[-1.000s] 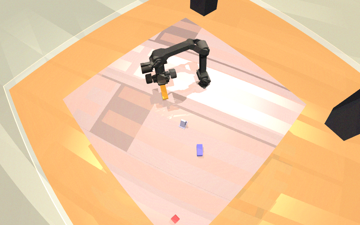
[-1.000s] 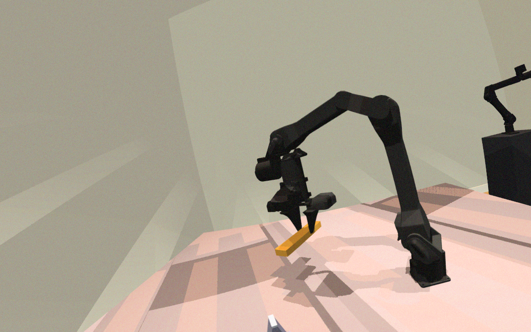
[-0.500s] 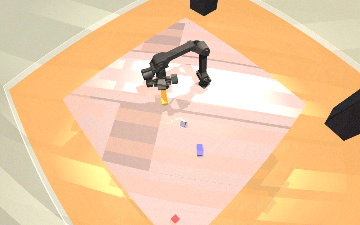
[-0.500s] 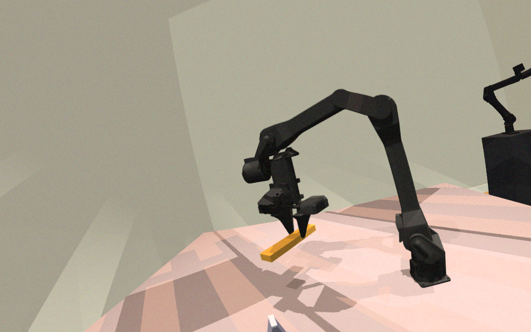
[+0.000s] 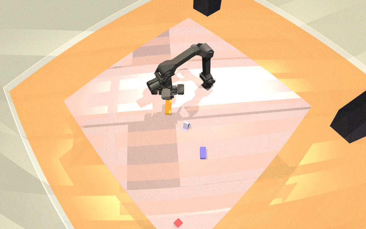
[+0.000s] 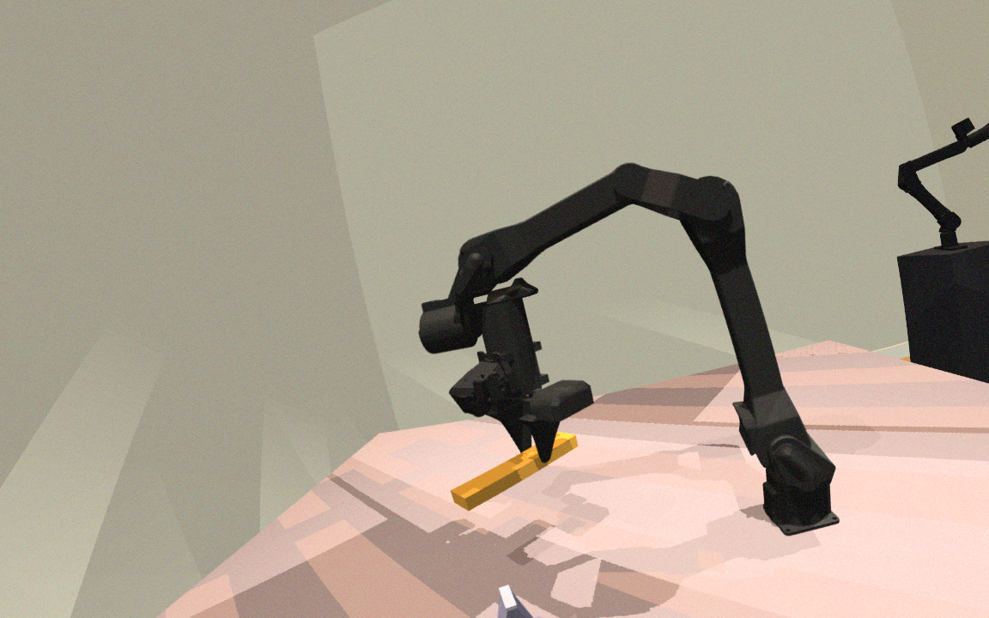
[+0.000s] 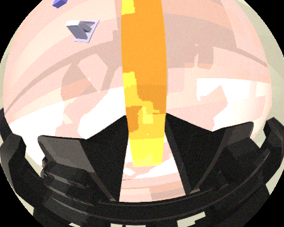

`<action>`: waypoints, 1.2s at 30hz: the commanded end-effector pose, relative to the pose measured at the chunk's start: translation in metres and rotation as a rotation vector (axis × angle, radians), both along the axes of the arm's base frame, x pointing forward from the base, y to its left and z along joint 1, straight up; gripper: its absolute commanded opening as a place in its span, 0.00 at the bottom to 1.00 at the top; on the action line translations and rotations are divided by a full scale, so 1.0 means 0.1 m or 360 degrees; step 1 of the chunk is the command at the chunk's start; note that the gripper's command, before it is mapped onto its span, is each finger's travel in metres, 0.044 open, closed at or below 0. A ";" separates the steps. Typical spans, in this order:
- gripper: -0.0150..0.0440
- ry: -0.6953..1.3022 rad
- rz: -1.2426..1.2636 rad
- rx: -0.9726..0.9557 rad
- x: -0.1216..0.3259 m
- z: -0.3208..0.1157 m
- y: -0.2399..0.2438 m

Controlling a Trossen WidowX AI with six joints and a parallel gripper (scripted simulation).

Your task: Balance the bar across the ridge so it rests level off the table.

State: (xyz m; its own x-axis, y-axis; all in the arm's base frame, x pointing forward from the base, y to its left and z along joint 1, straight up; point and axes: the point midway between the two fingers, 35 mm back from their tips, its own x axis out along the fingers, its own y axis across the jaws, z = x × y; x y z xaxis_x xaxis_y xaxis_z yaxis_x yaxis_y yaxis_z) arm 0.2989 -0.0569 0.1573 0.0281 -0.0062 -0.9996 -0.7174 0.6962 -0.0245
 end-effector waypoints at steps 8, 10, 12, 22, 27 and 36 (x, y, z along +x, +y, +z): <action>0.25 -0.0005 -0.0175 0.0012 0.09 0.02 0.40; 0.25 -0.0005 -0.0207 0.0015 0.10 0.02 0.48; 0.25 -0.0005 -0.0237 0.0017 0.11 0.02 0.56; 0.25 -0.0005 -0.0389 0.0027 0.11 0.02 0.94; 0.25 -0.0004 -0.0461 0.0032 0.10 0.02 1.13; 0.25 -0.0002 -0.0585 0.0041 0.03 0.02 1.46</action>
State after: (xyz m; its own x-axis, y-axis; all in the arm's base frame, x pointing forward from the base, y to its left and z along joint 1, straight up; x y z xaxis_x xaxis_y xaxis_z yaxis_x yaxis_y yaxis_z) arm 0.3048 0.0794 0.1591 0.0311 0.0072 -0.9995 -0.4434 0.8963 -0.0074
